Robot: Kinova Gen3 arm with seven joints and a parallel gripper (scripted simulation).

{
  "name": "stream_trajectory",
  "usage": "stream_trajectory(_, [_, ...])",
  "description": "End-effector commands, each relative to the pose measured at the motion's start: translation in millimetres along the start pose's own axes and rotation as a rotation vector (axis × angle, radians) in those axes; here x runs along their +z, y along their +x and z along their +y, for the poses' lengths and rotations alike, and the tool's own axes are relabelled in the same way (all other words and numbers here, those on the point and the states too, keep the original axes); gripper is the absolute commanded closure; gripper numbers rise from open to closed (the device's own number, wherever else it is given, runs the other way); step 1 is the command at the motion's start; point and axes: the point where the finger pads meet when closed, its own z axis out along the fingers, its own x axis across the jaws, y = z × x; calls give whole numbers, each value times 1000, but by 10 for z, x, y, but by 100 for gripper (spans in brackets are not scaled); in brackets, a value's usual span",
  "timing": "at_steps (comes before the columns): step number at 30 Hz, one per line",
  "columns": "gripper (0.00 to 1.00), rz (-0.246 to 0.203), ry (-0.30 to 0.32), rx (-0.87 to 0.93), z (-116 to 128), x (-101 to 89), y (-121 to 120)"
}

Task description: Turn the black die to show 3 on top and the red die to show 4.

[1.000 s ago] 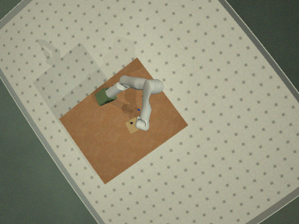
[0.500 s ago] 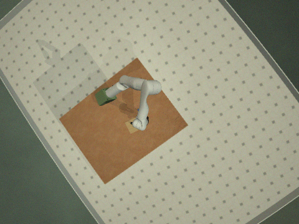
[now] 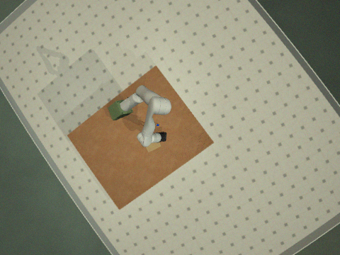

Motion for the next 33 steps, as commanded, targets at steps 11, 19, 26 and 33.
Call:
stream_trajectory(11, [60, -7, -412, 30, -112, -29, -10])
stream_trajectory(19, [60, -11, -573, 29, -130, -30, -10])
stream_trajectory(26, [60, -18, -678, 29, -132, -44, -16])
stream_trajectory(33, [60, -21, -701, 29, -132, -48, -18])
